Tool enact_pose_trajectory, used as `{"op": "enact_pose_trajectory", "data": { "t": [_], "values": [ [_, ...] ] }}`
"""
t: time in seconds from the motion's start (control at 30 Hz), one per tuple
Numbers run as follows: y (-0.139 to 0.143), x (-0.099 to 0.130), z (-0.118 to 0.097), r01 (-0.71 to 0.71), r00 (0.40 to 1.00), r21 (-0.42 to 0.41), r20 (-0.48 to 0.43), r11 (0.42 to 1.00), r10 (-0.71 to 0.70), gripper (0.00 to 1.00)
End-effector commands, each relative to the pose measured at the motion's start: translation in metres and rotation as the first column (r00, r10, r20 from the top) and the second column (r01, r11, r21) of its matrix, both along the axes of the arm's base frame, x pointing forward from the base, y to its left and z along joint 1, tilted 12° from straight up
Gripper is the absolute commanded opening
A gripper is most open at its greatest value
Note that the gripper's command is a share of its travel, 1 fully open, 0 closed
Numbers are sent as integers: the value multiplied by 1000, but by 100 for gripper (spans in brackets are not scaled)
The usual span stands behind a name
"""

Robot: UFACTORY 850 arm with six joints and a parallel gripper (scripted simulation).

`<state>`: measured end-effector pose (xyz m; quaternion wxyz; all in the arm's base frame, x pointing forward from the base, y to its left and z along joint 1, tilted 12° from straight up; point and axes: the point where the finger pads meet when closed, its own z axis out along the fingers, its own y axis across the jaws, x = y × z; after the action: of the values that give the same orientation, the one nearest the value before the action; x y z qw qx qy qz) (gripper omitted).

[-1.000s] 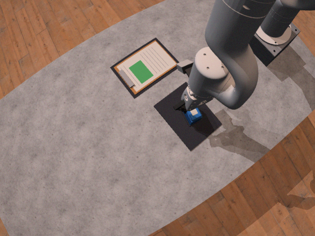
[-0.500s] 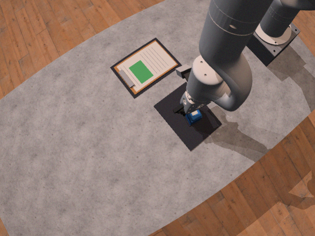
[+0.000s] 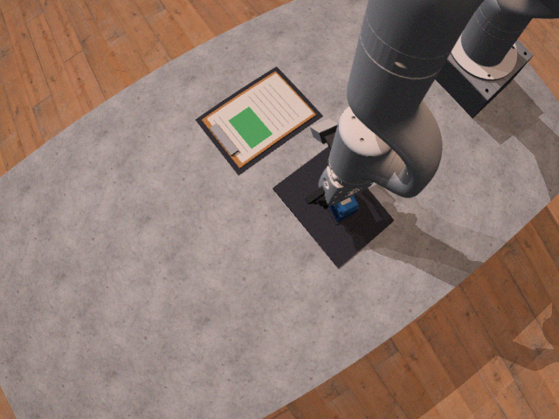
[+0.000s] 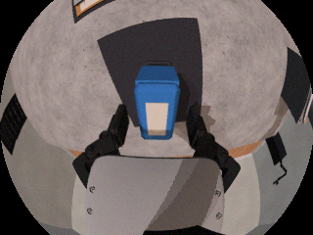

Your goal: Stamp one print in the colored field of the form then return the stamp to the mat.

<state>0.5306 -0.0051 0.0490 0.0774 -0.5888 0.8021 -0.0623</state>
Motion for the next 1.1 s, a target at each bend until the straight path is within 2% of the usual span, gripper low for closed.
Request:
{"op": "enact_pose_trajectory", "data": {
  "t": [0.0,1.07],
  "values": [
    [0,1,-3,2,1000,-8,4,1000,-2,87],
    [0,4,-18,2,1000,-8,4,1000,-2,87]
  ]
}}
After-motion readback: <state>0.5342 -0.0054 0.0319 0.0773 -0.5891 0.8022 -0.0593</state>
